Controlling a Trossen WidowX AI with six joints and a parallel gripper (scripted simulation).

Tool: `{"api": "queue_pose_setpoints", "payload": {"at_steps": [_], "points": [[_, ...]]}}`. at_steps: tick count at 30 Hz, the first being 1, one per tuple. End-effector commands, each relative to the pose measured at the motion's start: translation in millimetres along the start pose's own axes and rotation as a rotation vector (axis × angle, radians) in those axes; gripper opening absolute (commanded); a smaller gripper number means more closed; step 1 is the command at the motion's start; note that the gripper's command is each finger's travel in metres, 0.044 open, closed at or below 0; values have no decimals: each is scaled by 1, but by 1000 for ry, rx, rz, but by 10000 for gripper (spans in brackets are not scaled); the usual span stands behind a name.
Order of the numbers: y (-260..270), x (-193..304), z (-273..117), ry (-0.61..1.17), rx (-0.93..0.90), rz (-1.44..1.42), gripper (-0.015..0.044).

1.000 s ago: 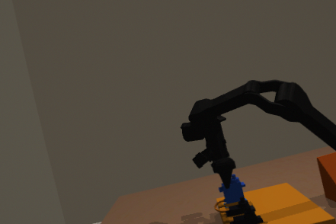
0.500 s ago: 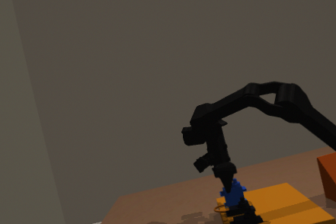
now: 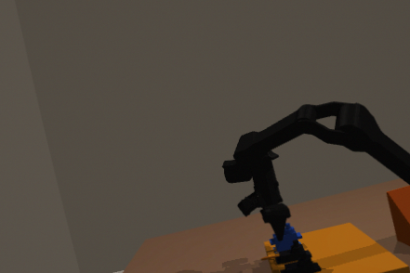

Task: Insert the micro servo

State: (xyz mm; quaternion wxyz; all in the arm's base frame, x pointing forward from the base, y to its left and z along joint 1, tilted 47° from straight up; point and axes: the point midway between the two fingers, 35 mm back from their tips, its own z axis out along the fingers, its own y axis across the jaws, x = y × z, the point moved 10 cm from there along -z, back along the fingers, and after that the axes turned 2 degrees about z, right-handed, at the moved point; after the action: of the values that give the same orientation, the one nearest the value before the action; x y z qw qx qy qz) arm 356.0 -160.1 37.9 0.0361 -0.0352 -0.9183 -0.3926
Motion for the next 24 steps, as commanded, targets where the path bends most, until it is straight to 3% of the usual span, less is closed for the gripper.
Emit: {"api": "queue_pose_setpoints", "payload": {"at_steps": [1, 19, 24], "points": [[0, 0, 3, -5, -3, 2, 0], [1, 0, 21, -5, -4, 2, 0], [0, 1, 20, -5, -4, 2, 131]]}}
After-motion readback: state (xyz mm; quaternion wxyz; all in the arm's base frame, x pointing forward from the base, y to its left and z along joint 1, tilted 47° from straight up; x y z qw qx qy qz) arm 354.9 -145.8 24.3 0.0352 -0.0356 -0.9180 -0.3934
